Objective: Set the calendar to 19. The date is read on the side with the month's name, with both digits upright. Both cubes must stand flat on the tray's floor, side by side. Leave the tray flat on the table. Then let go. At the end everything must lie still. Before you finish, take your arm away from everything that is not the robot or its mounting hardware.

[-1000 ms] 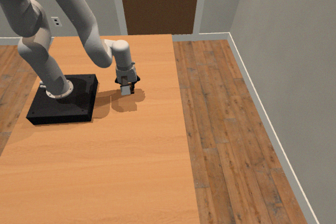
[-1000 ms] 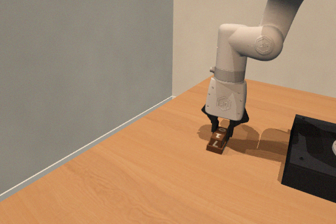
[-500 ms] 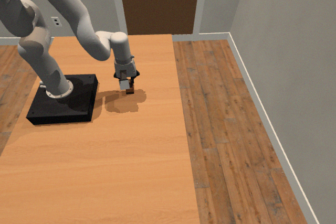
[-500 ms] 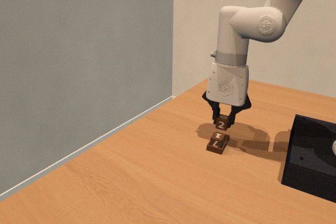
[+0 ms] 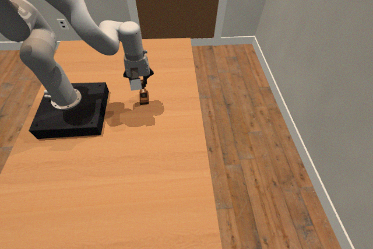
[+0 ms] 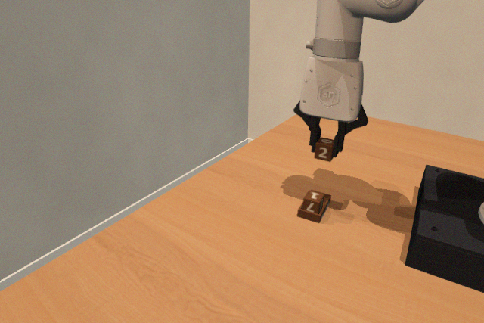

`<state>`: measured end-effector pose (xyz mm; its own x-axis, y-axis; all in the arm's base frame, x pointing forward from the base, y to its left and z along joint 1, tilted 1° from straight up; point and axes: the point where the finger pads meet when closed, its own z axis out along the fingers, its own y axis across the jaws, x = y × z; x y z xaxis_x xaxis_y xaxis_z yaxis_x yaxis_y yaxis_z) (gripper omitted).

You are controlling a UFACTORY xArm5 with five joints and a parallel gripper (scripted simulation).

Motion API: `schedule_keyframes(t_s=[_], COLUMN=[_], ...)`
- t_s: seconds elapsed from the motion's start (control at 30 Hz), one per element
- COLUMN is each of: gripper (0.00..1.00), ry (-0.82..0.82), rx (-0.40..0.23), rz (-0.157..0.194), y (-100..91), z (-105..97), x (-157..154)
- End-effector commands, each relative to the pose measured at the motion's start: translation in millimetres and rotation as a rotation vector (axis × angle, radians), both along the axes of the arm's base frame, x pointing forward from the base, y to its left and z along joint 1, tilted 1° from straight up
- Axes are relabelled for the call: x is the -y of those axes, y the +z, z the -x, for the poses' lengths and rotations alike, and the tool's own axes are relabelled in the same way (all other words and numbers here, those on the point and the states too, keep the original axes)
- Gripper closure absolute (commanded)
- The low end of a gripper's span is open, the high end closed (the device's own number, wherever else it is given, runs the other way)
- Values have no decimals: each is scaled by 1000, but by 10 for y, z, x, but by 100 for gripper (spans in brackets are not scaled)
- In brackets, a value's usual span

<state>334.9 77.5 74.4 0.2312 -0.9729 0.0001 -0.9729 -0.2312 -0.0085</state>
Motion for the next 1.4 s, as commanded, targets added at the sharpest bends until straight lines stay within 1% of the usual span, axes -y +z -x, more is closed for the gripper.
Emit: schedule_keyframes(t_s=[0.0,0.07,0.1,0.17,0.23,0.3,0.33,0.37,0.4,0.97,1.13,1.3,1.37], gripper=[71,71,71,71,71,71,71,71,71,71,71,71,71], ry=[0,0,0,0,0,0,0,0,0,0,0,0,0], rx=[3,3,3,4,4,5,5,5,5,5,5,5,5], rz=[-1,-1,-1,0,0,2,2,2,2,2,2,2,2], y=[16,15,10,-15,-15,-47,-47,-59,-64,-86,-196,-403,-403], z=[-11,-15,-35,-119,-119,-191,-191,-206,-212,-213,-214,-219,-219], x=[-3,7,63,346,346,705,705,830,891,902,904,905,905])
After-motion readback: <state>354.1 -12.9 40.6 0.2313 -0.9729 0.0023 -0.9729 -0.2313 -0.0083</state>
